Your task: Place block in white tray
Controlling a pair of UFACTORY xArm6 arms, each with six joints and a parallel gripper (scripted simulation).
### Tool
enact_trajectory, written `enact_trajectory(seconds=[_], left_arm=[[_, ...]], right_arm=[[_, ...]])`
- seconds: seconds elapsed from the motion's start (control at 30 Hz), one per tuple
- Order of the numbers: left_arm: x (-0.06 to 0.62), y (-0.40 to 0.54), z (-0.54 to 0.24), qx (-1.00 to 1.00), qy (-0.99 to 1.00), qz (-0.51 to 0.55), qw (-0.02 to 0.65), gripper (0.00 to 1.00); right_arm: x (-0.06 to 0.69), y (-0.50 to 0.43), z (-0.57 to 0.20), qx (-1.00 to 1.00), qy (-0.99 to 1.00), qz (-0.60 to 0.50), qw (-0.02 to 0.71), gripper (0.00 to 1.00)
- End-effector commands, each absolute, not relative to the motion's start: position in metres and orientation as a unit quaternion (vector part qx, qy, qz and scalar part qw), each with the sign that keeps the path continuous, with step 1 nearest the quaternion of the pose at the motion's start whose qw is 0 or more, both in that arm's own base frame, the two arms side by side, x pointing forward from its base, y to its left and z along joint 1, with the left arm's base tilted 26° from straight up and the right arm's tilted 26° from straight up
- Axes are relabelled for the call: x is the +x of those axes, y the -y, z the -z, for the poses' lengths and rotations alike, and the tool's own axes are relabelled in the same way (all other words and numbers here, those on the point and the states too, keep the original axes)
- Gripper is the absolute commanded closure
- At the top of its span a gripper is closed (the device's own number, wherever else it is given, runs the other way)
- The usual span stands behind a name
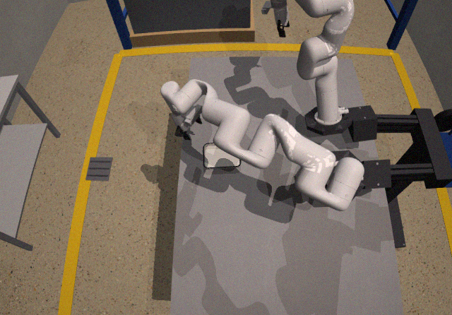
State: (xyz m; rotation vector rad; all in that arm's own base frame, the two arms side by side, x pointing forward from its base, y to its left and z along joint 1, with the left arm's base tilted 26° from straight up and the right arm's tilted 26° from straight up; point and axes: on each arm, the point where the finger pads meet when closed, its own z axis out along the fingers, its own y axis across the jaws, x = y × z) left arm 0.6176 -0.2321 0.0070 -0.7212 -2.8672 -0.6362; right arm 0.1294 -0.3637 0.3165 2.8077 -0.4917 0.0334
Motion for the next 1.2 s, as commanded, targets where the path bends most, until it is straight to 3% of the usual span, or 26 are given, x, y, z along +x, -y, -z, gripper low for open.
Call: enact_trajectory(seconds=[0.0, 0.67, 1.17], left_arm=[[0.619, 0.234, -0.010, -0.238, 0.947, 0.209, 0.056, 0.00], [0.619, 0.234, -0.010, -0.238, 0.947, 0.209, 0.056, 0.00], [0.619, 0.234, -0.010, -0.238, 0.947, 0.209, 0.056, 0.00]], right_arm=[[0.106, 0.371, -0.333, 0.949, 0.275, -0.032, 0.149, 0.00], [0.036, 0.379, -0.378, 0.815, 0.551, -0.097, 0.149, 0.00], [0.007, 0.377, -0.398, 0.734, 0.652, -0.125, 0.146, 0.00]])
